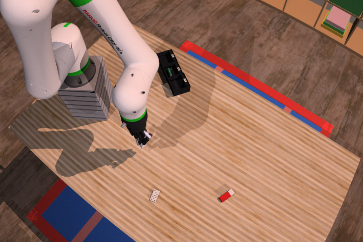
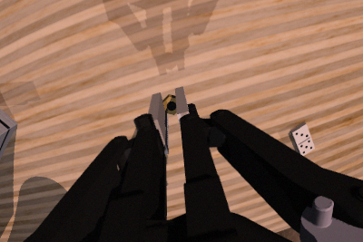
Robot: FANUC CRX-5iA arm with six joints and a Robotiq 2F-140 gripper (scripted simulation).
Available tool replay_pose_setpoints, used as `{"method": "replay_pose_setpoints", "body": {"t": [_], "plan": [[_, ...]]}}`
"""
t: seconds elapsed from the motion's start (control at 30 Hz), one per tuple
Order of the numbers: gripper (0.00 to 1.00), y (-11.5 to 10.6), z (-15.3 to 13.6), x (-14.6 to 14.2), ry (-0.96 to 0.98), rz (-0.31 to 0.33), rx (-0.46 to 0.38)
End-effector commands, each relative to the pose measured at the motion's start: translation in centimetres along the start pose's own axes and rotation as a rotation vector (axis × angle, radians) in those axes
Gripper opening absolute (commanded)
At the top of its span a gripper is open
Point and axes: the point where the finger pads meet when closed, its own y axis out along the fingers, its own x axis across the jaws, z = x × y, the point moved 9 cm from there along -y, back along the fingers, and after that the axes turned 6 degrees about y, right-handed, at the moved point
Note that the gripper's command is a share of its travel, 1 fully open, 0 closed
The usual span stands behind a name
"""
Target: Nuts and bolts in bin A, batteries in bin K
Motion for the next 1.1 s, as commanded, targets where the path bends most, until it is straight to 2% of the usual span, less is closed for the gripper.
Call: {"method": "replay_pose_setpoints", "body": {"t": [0.0, 1.07], "plan": [[0.16, -0.1, 2.9, -1.8, 0.002, -0.005, -0.007], [0.16, 0.1, 16.9, -11.0, 0.002, -0.005, -0.007]]}}
